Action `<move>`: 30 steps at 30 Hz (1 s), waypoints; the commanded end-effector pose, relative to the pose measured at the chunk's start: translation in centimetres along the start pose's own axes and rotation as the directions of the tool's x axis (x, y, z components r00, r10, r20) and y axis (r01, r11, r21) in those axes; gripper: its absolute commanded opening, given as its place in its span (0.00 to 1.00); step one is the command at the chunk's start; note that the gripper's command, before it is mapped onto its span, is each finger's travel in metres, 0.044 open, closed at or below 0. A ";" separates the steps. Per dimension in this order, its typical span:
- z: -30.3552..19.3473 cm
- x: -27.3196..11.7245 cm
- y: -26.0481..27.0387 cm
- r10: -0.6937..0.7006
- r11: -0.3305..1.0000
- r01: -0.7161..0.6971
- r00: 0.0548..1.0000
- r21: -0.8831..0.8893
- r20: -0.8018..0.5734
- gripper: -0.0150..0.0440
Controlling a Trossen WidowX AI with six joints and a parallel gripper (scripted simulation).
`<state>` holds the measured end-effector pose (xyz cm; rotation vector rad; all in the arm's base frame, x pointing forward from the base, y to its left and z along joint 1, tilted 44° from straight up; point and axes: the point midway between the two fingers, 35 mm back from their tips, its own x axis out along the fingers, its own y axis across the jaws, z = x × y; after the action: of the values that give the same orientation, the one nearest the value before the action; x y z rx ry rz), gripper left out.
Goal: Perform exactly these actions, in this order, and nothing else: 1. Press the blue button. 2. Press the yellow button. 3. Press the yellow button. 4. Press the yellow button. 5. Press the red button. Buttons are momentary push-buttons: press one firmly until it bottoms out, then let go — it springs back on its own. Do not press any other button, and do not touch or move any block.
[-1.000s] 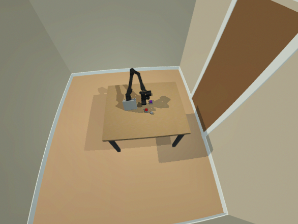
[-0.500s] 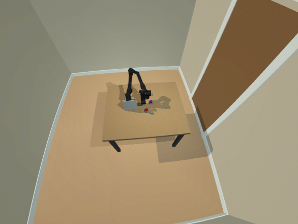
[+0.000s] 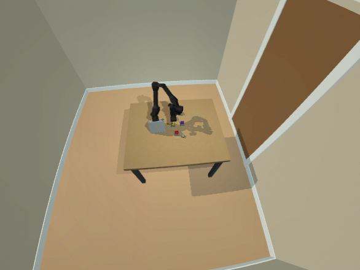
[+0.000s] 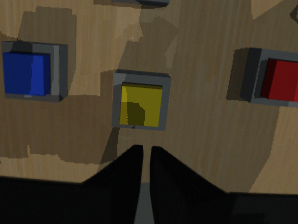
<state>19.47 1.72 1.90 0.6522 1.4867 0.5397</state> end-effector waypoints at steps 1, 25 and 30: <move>1.1 -0.5 -2.1 -0.011 1.000 0.011 1.000 -0.002 0.000 0.29; 3.1 5.8 -11.9 -0.009 1.000 0.009 1.000 -0.006 0.002 0.29; 3.1 6.5 -11.9 -0.009 1.000 0.009 1.000 -0.006 0.002 0.29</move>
<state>22.35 -3.22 -10.67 0.6254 1.4748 0.5304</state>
